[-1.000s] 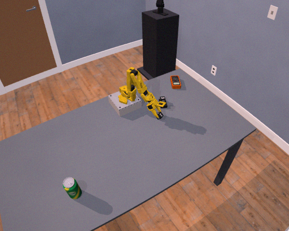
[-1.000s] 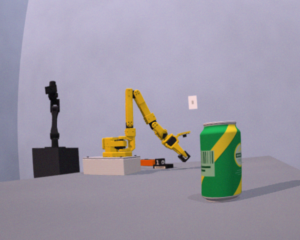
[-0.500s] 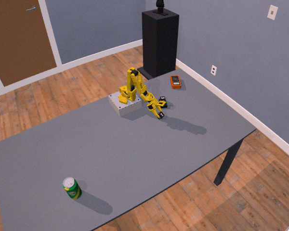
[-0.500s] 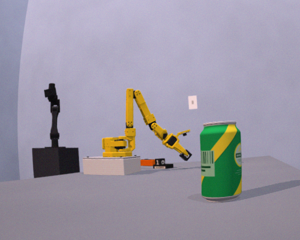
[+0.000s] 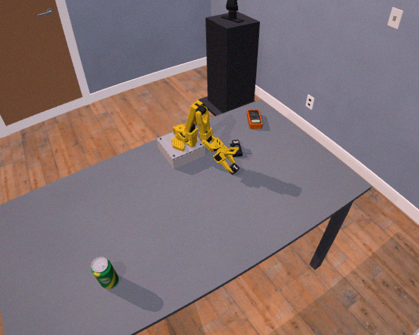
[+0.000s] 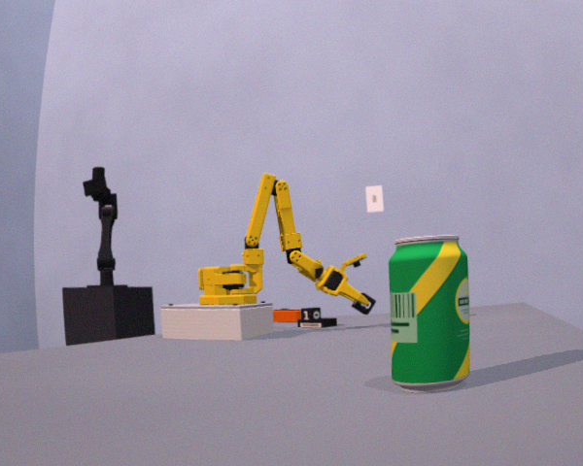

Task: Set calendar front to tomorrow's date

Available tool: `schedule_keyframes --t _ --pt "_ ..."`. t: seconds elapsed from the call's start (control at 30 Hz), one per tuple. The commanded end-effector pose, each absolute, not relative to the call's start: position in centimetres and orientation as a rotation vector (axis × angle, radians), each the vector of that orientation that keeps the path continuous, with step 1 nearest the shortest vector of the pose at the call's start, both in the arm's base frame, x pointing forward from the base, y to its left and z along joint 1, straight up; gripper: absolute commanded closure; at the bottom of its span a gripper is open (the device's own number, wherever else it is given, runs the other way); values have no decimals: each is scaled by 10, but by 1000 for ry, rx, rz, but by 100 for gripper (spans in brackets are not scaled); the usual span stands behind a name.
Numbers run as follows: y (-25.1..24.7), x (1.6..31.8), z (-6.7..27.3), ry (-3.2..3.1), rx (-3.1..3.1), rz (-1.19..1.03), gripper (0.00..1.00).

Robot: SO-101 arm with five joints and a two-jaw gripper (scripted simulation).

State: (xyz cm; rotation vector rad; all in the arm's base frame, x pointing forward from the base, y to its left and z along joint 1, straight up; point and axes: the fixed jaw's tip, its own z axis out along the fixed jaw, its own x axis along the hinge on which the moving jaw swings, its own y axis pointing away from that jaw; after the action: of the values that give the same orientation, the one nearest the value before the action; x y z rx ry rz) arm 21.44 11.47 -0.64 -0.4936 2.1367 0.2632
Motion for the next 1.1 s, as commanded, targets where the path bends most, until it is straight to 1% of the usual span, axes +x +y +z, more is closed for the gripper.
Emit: schedule_keyframes --t 0.0,0.47,1.07 --pt "112 215 -7 2066 -452 281 100" --pt "110 211 -3 1942 -421 306 100" --pt "110 211 -3 1931 -418 309 100"
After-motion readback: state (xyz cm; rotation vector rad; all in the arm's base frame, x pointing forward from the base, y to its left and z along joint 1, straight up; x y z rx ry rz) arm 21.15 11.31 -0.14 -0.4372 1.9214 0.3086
